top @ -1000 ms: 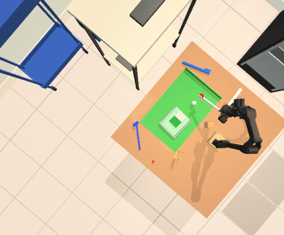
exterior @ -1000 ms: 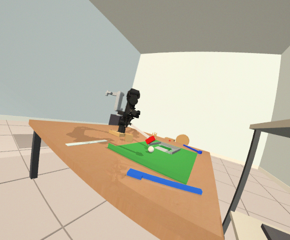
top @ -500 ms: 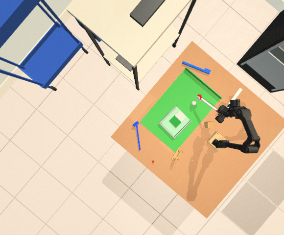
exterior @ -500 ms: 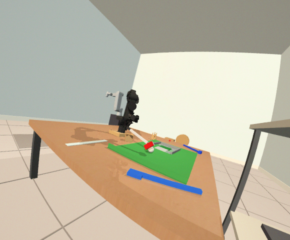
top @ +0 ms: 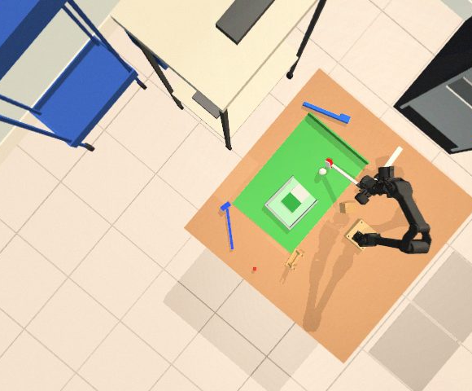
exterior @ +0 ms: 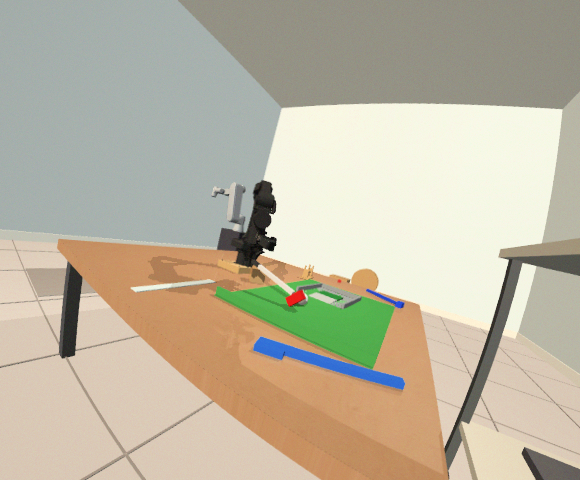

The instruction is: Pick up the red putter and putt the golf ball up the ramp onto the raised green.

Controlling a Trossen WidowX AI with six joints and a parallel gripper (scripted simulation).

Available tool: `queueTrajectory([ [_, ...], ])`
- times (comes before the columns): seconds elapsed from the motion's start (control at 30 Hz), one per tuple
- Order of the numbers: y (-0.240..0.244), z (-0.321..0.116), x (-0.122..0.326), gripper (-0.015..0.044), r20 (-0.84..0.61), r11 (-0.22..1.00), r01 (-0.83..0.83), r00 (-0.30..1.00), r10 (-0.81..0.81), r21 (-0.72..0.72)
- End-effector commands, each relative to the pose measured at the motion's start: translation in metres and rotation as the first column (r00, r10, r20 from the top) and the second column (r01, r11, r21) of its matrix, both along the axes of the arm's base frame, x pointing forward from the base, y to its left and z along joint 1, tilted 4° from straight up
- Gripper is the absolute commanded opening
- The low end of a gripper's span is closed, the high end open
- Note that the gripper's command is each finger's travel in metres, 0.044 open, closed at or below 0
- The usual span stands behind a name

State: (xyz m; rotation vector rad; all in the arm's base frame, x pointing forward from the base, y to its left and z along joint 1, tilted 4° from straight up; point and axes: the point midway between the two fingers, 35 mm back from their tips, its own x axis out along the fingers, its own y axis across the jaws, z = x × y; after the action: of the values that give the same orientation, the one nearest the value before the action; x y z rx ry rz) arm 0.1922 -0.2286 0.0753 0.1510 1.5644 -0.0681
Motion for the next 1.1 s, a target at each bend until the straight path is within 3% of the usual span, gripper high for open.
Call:
queueTrajectory([
  [0.0,0.000,0.001,0.000,0.0000,0.001,1.000,0.000,1.000,0.000,-0.001],
  [0.8,-0.025,-0.004,-0.003,0.0000,0.002,1.000,0.006,1.000,-0.006,0.000],
  [1.07,0.075,0.003,0.019,0.0000,0.006,1.000,0.004,1.000,-0.004,0.004],
])
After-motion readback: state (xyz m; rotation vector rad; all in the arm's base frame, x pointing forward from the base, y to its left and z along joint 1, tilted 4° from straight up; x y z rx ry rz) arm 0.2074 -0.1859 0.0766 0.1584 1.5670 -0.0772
